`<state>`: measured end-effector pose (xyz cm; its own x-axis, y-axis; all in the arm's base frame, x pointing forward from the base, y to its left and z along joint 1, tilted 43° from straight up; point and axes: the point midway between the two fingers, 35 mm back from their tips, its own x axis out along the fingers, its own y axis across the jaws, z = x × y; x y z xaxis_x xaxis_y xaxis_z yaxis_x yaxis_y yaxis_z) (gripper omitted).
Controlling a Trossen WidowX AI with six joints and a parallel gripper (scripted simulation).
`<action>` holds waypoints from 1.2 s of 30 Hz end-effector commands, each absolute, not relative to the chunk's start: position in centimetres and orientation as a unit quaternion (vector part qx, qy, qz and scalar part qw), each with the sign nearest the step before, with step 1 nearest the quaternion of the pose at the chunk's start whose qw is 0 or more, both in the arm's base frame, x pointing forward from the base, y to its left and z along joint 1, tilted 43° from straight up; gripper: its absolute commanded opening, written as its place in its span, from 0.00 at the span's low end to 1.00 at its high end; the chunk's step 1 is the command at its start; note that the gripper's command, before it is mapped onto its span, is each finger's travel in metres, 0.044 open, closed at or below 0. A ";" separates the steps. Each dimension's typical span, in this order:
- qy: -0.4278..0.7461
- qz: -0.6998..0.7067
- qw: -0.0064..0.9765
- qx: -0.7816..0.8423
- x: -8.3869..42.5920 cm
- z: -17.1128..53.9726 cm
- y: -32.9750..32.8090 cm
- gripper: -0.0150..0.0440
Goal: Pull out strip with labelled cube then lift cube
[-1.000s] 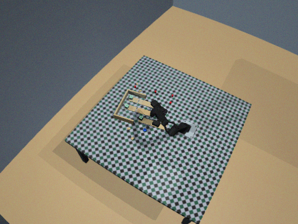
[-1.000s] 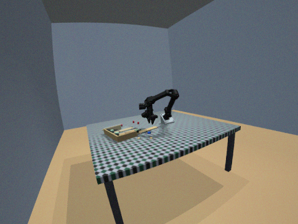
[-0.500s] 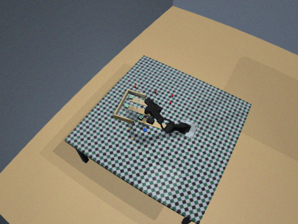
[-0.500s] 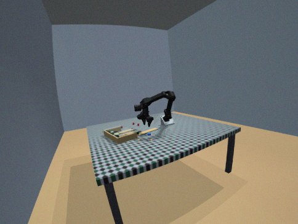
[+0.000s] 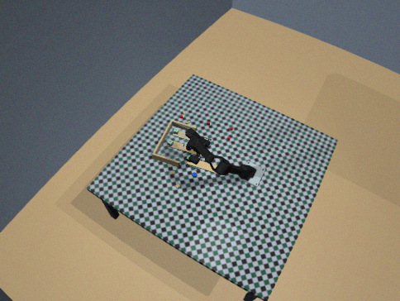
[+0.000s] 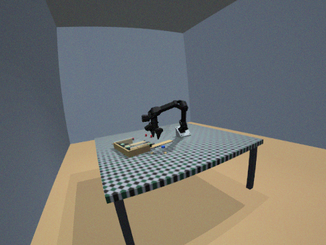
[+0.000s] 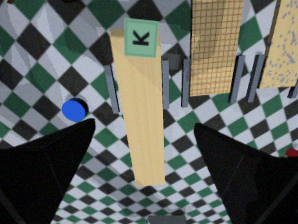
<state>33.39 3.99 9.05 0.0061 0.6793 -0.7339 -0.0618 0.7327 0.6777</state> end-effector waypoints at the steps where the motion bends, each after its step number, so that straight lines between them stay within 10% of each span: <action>1: 0.650 0.278 0.664 0.243 34.9 9.2 4.3 1.00; 19: 0.649 0.278 0.665 0.242 40.4 10.0 5.0 1.00; 26: 0.649 0.278 0.665 0.242 40.4 9.3 5.6 0.69; 36: 0.649 0.278 0.665 0.242 40.5 8.1 6.7 0.68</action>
